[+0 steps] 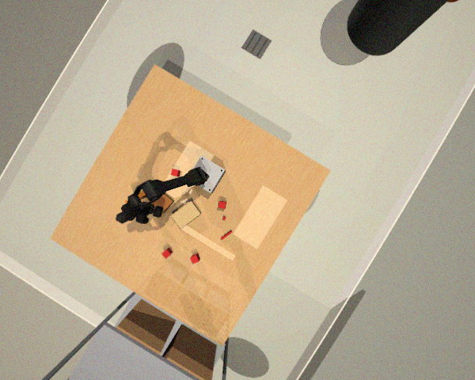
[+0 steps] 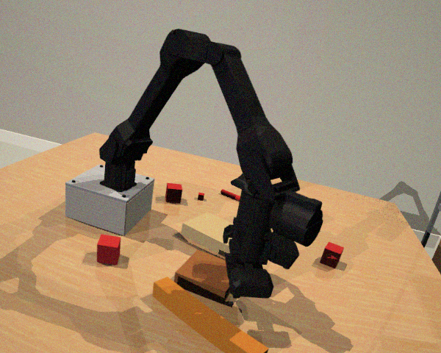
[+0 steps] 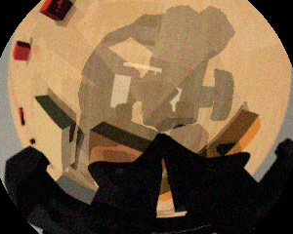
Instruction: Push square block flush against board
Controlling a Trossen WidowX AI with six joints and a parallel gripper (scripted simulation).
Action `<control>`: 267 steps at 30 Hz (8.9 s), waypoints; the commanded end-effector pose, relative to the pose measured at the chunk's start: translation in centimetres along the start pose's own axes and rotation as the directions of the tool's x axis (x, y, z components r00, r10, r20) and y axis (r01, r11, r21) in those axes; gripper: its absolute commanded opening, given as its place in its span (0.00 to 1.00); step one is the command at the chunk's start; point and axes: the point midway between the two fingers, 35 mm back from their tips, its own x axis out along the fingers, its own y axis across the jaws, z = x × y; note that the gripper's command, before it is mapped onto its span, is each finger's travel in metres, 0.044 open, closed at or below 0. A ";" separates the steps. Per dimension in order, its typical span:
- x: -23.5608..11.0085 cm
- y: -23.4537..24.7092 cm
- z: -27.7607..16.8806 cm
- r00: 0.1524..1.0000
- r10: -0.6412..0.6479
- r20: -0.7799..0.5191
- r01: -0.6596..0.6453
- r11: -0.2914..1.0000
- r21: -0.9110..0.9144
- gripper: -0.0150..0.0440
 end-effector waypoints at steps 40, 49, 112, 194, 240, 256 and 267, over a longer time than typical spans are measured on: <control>0.4 0.2 3.3 1.000 0.008 -0.010 -0.008 1.000 0.001 0.25; -4.8 0.2 3.3 1.000 0.008 -0.010 -0.008 1.000 0.000 0.25; 0.4 0.4 -3.3 1.000 0.008 -0.016 0.001 0.882 0.471 0.25; -4.8 5.1 2.7 1.000 0.007 0.000 -0.007 0.987 0.162 0.25; 0.1 26.5 5.6 1.000 0.029 -0.008 -0.024 0.606 -0.795 0.25; 0.2 25.0 4.9 1.000 0.028 -0.009 -0.024 0.606 -0.795 0.25; 0.2 23.5 4.0 1.000 0.027 -0.010 -0.024 0.606 -0.795 0.25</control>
